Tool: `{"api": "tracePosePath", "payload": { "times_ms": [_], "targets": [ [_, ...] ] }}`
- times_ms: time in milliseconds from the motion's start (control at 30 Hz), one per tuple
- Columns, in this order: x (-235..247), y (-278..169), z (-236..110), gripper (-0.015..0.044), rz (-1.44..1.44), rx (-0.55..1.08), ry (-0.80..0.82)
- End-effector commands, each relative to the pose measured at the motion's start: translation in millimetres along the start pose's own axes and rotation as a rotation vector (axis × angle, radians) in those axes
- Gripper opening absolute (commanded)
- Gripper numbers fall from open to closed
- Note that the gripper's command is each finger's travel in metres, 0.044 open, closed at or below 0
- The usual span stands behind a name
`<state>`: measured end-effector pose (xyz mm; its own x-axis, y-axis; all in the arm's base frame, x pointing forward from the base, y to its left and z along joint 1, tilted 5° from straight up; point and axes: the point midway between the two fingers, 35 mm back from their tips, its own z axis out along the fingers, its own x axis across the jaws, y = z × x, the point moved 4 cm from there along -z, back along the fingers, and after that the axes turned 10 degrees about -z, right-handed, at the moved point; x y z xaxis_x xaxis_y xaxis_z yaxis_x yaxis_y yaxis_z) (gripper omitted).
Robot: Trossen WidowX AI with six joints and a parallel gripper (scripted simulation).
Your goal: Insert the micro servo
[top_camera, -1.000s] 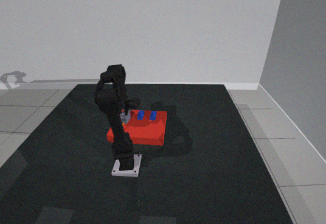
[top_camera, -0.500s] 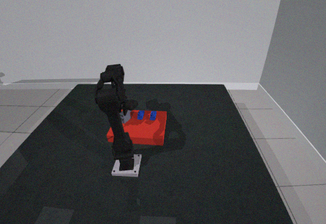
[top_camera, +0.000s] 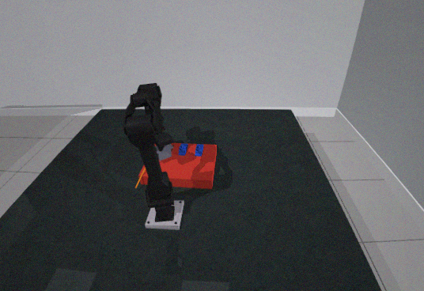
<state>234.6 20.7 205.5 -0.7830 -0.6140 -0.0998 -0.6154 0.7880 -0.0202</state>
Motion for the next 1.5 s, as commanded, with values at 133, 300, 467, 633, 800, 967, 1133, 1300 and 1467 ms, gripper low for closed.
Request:
{"api": "tracePosePath", "payload": {
  "times_ms": [133, 300, 467, 633, 800, 967, 1133, 1300, 1467],
  "targets": [
    [-1.2, -1.2, -1.5, 0.0, 0.275, 0.006, -0.007],
    [-1.3, -1.2, -1.5, 0.0, 0.448, 0.006, -0.007],
    [-1.2, -1.2, -1.6, 0.0, 0.622, 0.005, -0.008],
    [-1.2, -1.2, -1.6, 0.0, 0.796, 0.005, -0.009],
    [-1.2, -1.2, -1.6, 0.0, 0.97, 0.004, -0.009],
    [-1.2, -1.2, -1.6, 0.0, 1.144, 0.003, -0.01],
    [-1.2, -1.2, -1.6, 0.0, 1.318, 0.002, -0.01],
    [-1.3, -1.2, -1.6, 0.0, 1.492, 0.001, -0.01],
    [-1.3, -1.2, -1.6, 0.0, 1.666, 0.0, -0.011]
  ]
}}
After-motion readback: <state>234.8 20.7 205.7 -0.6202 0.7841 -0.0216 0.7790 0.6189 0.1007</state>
